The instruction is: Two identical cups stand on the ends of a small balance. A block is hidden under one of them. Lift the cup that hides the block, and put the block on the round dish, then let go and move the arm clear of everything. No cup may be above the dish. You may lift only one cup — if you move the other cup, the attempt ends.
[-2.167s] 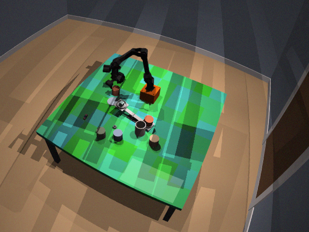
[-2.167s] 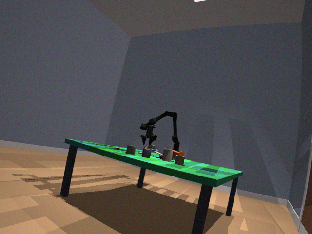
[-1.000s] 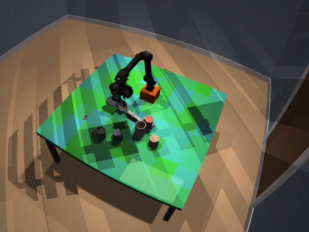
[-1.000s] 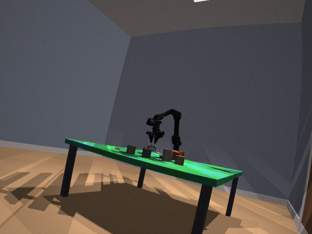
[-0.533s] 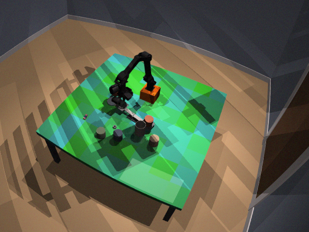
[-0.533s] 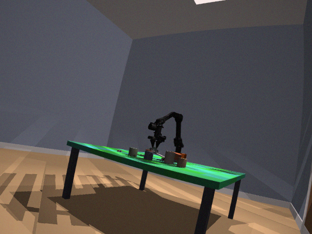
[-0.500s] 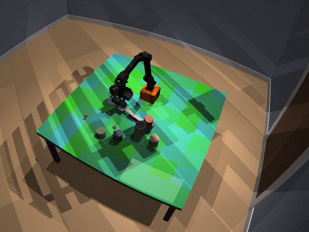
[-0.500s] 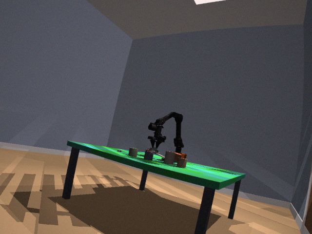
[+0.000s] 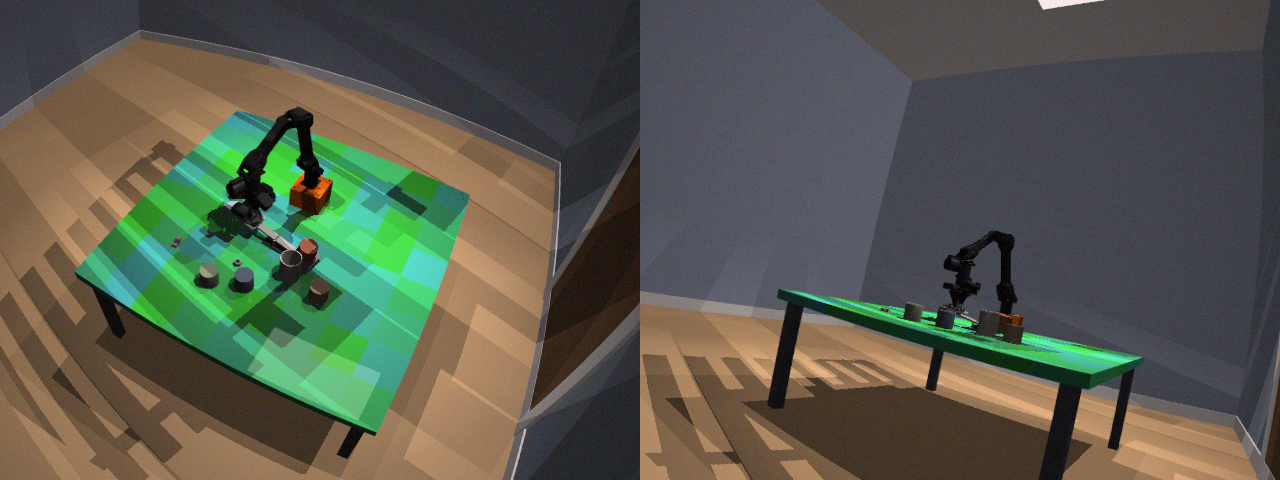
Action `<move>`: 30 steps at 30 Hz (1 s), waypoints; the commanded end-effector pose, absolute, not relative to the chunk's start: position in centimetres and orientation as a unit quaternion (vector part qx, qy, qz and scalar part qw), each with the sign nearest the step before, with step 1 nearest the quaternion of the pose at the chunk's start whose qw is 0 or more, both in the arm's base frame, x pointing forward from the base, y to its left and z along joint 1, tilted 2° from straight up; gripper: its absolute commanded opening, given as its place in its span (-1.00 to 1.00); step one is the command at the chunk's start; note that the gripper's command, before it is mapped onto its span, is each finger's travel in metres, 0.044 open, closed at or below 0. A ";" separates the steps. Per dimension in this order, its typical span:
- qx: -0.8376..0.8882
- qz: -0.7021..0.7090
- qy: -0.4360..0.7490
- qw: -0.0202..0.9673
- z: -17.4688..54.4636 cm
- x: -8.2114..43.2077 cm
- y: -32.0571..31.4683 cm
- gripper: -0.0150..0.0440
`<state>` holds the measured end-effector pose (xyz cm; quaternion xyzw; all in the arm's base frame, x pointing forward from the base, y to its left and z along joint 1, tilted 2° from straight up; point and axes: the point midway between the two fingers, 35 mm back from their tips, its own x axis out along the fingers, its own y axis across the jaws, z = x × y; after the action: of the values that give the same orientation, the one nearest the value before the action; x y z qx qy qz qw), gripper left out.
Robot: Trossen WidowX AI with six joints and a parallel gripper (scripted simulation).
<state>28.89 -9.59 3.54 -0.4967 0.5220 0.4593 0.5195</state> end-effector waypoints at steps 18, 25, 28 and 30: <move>-0.497 0.457 0.524 0.519 10.9 29.0 -9.4 -0.49; -0.497 0.457 0.524 0.519 12.9 28.6 -9.4 -0.49; -0.498 0.457 0.524 0.518 11.8 28.5 -11.0 -0.49; -0.498 0.457 0.525 0.518 10.9 28.4 -12.4 -0.49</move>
<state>28.76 -10.71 12.11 -0.5020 0.5201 0.4553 0.5197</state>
